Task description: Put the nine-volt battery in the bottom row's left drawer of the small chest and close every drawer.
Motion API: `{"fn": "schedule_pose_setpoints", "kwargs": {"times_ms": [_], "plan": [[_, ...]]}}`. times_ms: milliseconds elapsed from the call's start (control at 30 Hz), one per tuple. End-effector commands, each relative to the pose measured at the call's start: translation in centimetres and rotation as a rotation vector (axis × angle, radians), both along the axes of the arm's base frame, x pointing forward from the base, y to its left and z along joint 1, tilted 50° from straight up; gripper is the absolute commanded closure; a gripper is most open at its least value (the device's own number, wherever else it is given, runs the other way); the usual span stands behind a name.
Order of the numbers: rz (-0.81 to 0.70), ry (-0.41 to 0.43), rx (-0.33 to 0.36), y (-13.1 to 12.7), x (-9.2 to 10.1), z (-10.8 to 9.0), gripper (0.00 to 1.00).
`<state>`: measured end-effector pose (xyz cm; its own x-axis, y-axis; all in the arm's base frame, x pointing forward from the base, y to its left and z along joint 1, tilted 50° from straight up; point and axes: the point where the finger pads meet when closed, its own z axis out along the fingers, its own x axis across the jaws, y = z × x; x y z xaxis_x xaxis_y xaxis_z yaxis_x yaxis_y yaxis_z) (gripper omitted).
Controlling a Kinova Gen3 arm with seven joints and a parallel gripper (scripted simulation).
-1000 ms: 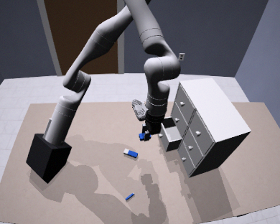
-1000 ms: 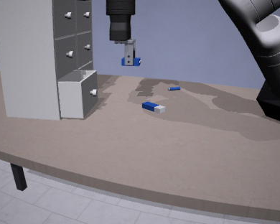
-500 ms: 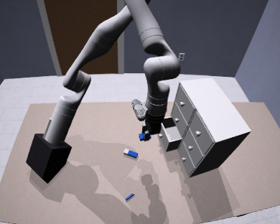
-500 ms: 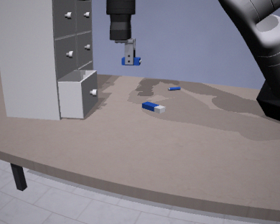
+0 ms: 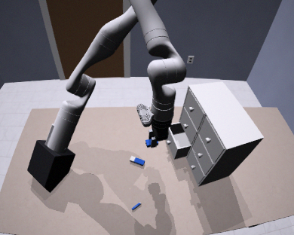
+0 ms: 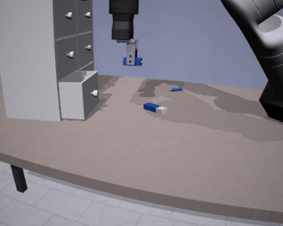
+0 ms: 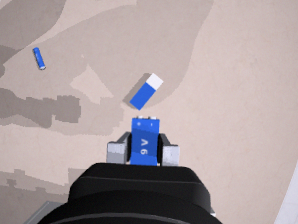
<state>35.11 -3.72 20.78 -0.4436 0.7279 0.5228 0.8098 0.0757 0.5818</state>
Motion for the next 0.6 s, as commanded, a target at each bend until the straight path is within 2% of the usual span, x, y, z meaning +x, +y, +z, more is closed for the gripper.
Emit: {"fn": "schedule_pose_setpoints", "kwargs": {"times_ms": [0,567], "plan": [[-0.009,-0.011,0.004,-0.11,-0.01,-0.06,0.49],[-0.054,-0.073,0.041,-0.12,-0.04,-0.11,0.49]]}}
